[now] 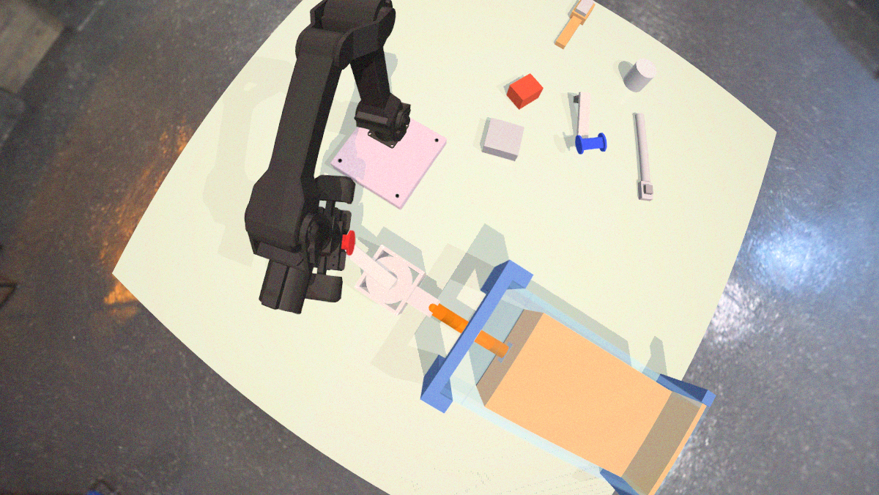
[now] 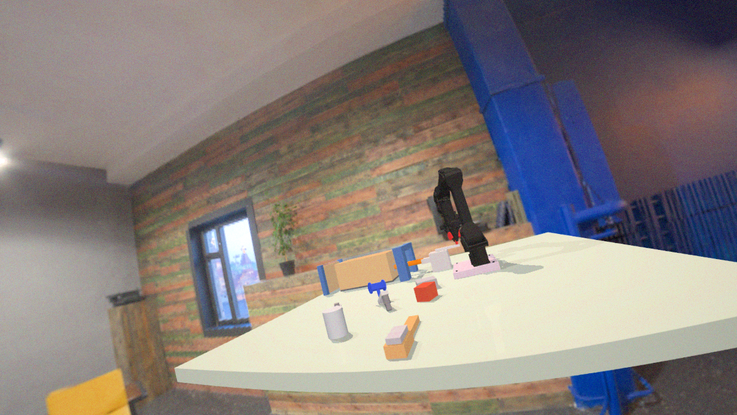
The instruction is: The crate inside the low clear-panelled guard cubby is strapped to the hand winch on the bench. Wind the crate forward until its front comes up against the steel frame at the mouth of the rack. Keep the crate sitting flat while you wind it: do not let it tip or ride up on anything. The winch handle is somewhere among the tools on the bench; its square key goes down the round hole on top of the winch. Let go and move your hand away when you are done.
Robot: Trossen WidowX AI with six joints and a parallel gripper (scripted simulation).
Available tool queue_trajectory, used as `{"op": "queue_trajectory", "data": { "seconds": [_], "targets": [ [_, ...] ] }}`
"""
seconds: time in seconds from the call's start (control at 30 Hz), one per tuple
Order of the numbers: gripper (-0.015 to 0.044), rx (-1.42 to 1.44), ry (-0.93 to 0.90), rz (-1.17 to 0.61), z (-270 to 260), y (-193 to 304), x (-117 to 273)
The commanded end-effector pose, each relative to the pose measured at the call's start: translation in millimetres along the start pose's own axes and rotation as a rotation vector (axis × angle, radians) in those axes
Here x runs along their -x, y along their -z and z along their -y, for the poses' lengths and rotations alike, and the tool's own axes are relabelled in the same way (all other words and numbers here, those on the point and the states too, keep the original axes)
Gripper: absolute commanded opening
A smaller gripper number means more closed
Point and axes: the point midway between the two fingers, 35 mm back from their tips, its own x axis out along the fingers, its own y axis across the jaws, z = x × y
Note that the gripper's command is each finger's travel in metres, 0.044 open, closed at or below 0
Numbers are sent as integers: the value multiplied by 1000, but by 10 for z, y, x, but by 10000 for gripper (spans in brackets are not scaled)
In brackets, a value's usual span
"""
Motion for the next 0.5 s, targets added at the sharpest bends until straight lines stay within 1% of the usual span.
{"op": "queue_trajectory", "data": {
  "seconds": [0.0,0.3,0.47],
  "targets": [
    [0,-6,-38,17,-175,-83,4],
    [0,-6,-39,17,-267,-109,9],
    [0,-6,-40,17,-422,-132,18]
  ]
}}
